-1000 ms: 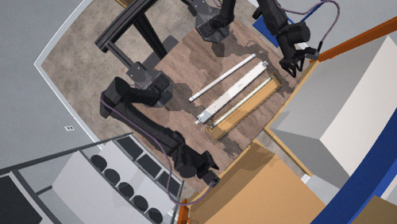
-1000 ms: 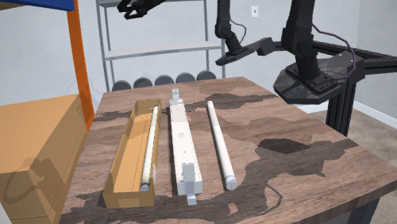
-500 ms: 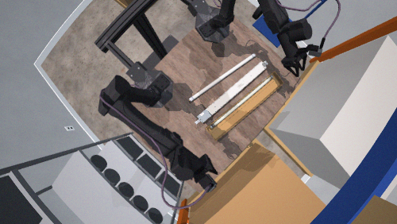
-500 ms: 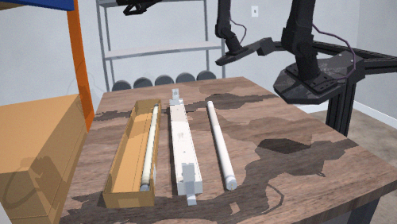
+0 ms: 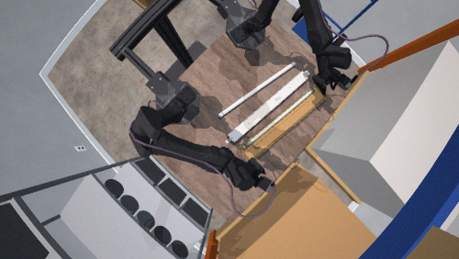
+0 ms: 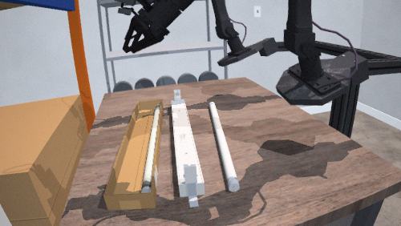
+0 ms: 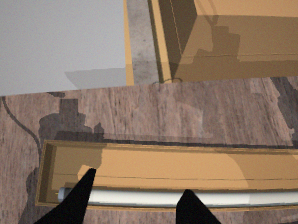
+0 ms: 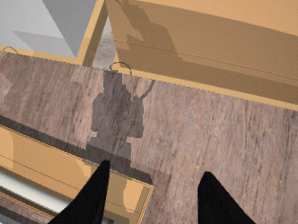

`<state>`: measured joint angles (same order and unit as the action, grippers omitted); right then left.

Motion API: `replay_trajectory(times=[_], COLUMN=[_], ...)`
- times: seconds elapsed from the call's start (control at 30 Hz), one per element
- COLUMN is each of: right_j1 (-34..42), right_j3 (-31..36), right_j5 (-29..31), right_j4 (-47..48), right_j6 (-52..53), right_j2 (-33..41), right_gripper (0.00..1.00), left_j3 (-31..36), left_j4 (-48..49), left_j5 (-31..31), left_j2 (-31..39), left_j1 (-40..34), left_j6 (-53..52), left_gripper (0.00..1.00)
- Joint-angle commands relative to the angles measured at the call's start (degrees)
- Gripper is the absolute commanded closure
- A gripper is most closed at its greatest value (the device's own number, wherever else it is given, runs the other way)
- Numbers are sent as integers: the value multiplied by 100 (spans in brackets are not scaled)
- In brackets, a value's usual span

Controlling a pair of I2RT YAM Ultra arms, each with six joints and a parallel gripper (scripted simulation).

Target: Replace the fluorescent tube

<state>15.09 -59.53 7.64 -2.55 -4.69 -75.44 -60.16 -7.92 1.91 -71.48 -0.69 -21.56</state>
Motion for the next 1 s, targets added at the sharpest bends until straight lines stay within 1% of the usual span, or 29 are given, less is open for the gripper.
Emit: replay_trajectory(times=[0.0, 0.1, 0.17, 0.23, 0.33, 0.37, 0.4, 0.53, 0.63, 0.7, 0.73, 0.8, 0.87, 0.97], right_j1=[417, 751, 994, 994, 1359, 1469, 1569, 2078, 2445, 2667, 2809, 2809, 3094, 3479], right_j3=[-126, 133, 51, 51, -107, -35, 287, 8, 29, 347, 202, 202, 13, 120], right_j5=[305, 473, 603, 603, 785, 839, 866, 1138, 1330, 1454, 1527, 1527, 1662, 1846], right_j4=[-110, -226, -254, -254, -137, -259, -398, -412, -486, -595, -581, -581, -523, -676], right_j6=[-229, -357, -416, -416, -447, -502, -605, -725, -846, -963, -977, -977, -966, -1156], right_j2=[-363, -714, -971, -971, -1376, -1486, -1576, -2088, -2483, -2720, -2869, -2869, -3191, -3566], right_gripper=[51, 51, 51, 51, 51, 51, 51, 51, 51, 51, 51, 51, 51, 51], left_j3=[-175, -169, -203, -203, -237, -237, -211, -257, -274, -286, -291, -291, -337, -267], left_j4=[-534, -764, -909, -909, -1150, -1220, -1311, -1586, -1805, -1956, -2032, -2032, -2211, -2470], left_j5=[139, 205, 250, 250, 339, 351, 342, 398, 453, 489, 509, 509, 579, 595], left_j2=[-307, -590, -781, -781, -1093, -1179, -1270, -1635, -1932, -2135, -2237, -2237, -2483, -2771], left_j1=[-92, -121, -143, -143, -181, -184, -183, -212, -232, -246, -253, -253, -287, -287], left_j6=[-851, -1333, -1654, -1654, -2145, -2309, -2472, -3139, -3650, -3997, -4173, -4173, -4537, -5095], left_gripper=[51, 51, 51, 51, 51, 51, 51, 51, 51, 51, 51, 51, 51, 51])
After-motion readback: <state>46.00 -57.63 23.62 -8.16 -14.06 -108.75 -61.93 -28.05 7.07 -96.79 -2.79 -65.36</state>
